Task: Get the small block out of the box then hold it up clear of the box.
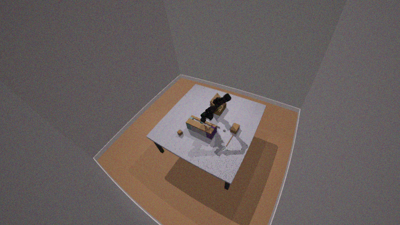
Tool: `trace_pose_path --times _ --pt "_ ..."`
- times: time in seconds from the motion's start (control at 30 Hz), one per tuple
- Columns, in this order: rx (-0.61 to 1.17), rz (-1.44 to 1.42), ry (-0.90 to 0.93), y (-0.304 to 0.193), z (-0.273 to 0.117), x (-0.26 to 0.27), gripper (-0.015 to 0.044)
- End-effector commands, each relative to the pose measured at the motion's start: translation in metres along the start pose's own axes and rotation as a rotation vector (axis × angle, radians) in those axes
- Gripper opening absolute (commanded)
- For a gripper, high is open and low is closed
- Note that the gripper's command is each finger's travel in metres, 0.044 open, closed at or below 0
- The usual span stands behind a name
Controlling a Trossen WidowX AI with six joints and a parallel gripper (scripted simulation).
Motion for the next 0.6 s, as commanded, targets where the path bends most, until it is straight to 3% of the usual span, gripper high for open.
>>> trace_pose_path --times 0.0,0.57 --pt "0.002 -0.002 0.009 0.001 0.007 0.001 0.04" --pt "0.001 -0.002 0.009 0.009 0.033 0.0 0.04"
Point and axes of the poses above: the point midway between the two fingers, 35 mm back from their tips, its own z axis out along the fingers, its own x axis across the jaws, y = z × x, the point moved 2 cm from there along -z, back along the fingers, and after that the axes turned 3 degrees about -z, right-handed, at the moved point
